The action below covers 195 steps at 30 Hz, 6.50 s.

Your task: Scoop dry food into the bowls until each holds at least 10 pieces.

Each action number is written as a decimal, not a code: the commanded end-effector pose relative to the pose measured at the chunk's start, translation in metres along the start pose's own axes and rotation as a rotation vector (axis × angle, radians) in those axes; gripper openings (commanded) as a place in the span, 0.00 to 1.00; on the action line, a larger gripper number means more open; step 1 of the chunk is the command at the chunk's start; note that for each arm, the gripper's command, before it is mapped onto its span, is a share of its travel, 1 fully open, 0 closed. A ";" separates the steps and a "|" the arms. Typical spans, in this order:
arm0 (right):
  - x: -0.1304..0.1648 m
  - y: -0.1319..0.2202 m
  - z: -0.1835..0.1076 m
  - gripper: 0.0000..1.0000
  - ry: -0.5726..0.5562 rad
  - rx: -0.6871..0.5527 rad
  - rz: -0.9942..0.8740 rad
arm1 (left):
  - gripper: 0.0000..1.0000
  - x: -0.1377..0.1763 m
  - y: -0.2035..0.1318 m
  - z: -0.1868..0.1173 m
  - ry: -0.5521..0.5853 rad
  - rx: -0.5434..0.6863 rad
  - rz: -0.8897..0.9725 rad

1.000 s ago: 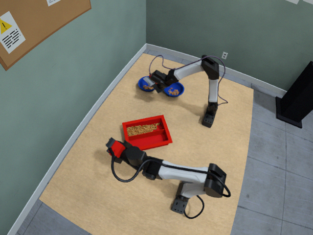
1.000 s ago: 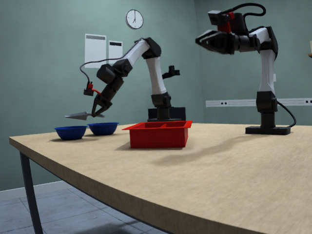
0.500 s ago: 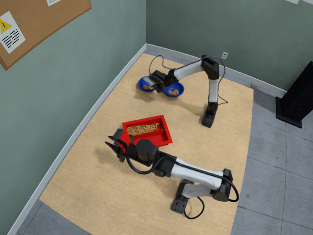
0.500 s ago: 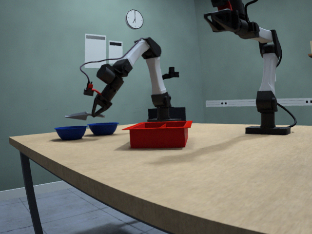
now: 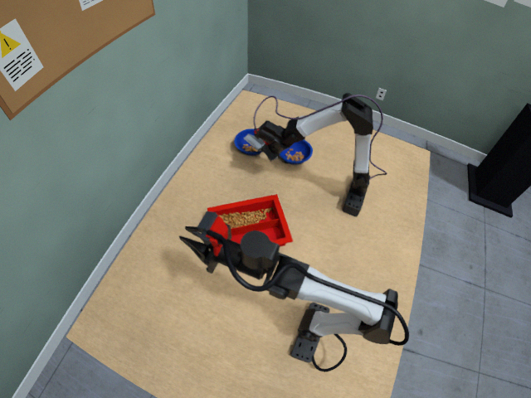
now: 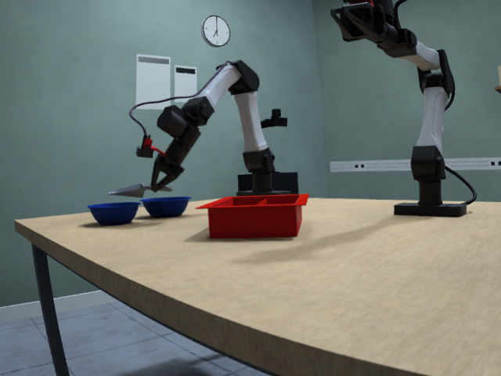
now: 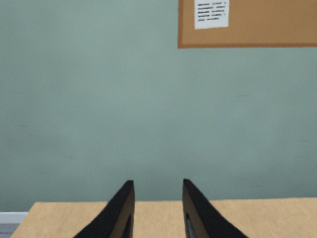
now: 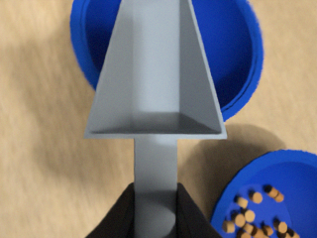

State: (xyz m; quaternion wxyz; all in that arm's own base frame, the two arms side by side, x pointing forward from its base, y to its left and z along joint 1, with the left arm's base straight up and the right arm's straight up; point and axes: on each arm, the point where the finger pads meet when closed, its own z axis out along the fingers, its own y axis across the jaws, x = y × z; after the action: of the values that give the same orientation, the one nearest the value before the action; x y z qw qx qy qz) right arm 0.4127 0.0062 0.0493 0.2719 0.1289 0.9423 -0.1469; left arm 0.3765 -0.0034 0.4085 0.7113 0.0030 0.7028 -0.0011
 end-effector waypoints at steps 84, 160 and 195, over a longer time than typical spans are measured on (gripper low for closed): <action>0.102 0.062 -0.025 0.00 0.061 -0.463 -0.404 | 0.27 -0.027 0.001 -0.005 -0.070 0.002 -0.010; 0.082 0.040 -0.080 0.32 0.010 -0.468 -0.387 | 0.27 -0.027 0.001 -0.005 -0.070 0.002 -0.010; -0.091 -0.003 -0.171 0.32 -0.550 -0.478 -0.145 | 0.27 -0.003 0.004 0.002 -0.017 -0.015 -0.001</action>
State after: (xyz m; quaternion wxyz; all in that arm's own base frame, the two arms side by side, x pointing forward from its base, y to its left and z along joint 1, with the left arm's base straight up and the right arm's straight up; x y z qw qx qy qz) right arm 0.3933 0.0506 0.2043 0.4819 -0.0521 0.8742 0.0277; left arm 0.3783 -0.0014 0.4055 0.7097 0.0004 0.7045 -0.0004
